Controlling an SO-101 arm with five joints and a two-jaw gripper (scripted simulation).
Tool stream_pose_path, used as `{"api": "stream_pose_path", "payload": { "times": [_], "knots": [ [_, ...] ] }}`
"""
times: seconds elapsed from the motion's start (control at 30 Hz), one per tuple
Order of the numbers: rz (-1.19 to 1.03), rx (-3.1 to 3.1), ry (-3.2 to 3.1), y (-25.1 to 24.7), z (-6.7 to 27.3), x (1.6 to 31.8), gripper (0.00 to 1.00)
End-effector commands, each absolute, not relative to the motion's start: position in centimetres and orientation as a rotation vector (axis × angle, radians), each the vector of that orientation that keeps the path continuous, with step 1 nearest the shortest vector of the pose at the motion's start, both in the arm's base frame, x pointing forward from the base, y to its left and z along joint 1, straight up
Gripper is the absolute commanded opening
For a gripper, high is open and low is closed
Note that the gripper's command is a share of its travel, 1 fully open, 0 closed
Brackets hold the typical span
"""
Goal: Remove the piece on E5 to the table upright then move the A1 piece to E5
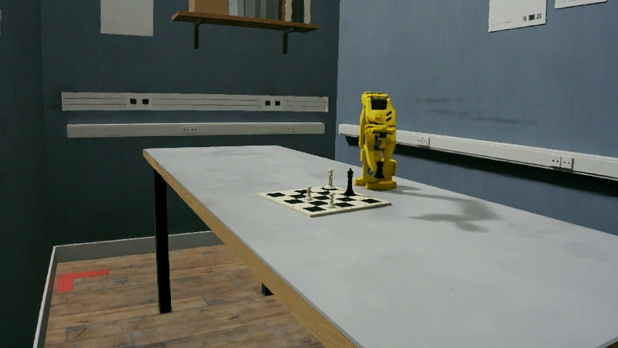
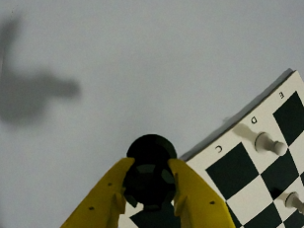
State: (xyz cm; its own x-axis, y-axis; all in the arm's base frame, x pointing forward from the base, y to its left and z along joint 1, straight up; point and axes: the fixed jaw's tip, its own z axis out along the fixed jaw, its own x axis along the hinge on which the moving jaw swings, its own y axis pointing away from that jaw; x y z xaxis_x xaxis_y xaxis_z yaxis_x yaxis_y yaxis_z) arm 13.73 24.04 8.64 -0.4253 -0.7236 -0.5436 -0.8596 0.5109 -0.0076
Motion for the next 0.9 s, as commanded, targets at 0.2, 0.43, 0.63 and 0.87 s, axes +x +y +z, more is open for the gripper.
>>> {"api": "stream_pose_path", "payload": {
  "times": [0.2,0.43,0.63,0.87],
  "knots": [
    [0.367,-1.31,2.287,24.1,6.4,13.5,0.0],
    [0.367,-1.31,2.287,24.1,4.8,13.5,0.0],
    [0.367,-1.31,2.287,24.2,3.6,13.5,0.0],
    [0.367,-1.31,2.287,24.2,2.8,13.5,0.0]
  ]
}}
